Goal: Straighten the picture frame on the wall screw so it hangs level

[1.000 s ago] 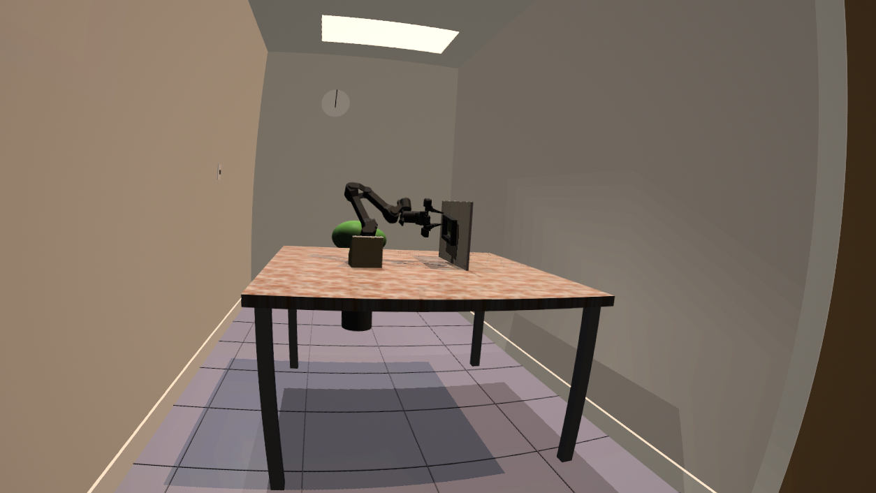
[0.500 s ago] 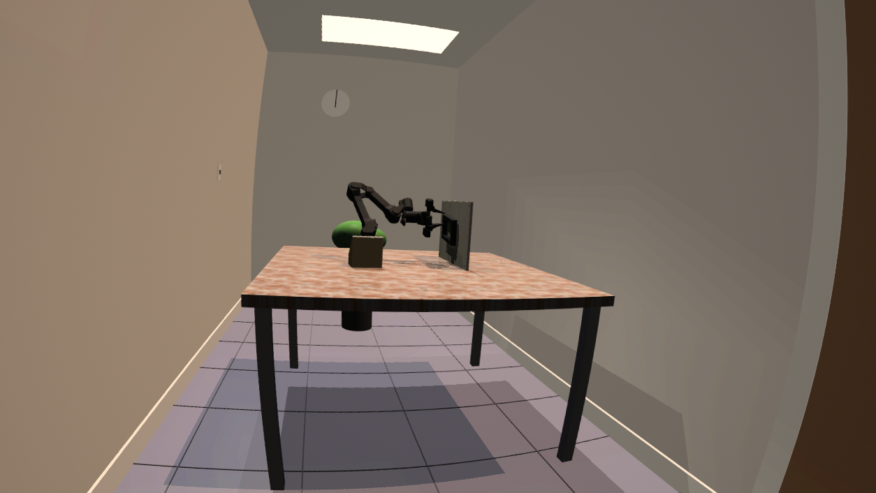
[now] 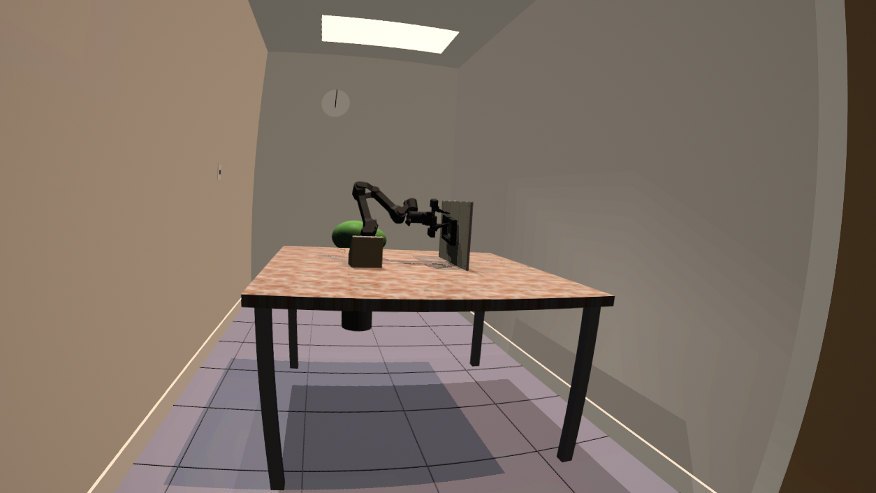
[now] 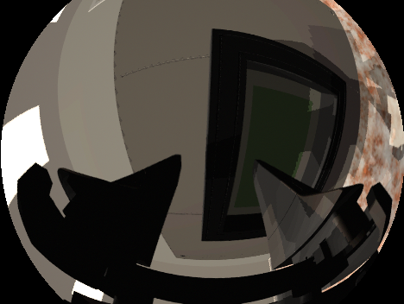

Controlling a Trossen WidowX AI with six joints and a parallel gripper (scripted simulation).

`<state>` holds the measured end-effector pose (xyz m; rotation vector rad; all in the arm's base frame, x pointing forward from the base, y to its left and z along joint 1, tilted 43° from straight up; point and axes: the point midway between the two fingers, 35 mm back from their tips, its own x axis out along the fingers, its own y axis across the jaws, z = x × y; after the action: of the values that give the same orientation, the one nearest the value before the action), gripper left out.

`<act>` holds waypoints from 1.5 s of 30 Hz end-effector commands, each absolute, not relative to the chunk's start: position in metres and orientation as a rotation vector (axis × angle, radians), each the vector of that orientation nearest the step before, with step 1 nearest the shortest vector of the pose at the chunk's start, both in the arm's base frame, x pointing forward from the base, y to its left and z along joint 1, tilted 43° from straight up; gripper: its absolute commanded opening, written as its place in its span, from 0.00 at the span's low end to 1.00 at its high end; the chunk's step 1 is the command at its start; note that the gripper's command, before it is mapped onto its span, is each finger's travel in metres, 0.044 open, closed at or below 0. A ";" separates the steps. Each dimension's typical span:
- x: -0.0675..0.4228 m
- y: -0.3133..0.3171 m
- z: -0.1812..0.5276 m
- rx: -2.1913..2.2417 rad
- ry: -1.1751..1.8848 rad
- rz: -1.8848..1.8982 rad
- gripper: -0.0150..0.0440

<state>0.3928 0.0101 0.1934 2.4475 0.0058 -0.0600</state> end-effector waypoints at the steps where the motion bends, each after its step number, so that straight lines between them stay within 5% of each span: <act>1: 0.400 0.011 0.193 2.444 0.012 -0.055 0.69; 39: 0.401 0.011 0.193 2.444 0.012 -0.055 0.69; 45: 0.401 0.011 0.193 2.444 0.012 -0.055 0.63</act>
<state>0.4010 0.0108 0.1927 2.4466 0.0080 -0.0580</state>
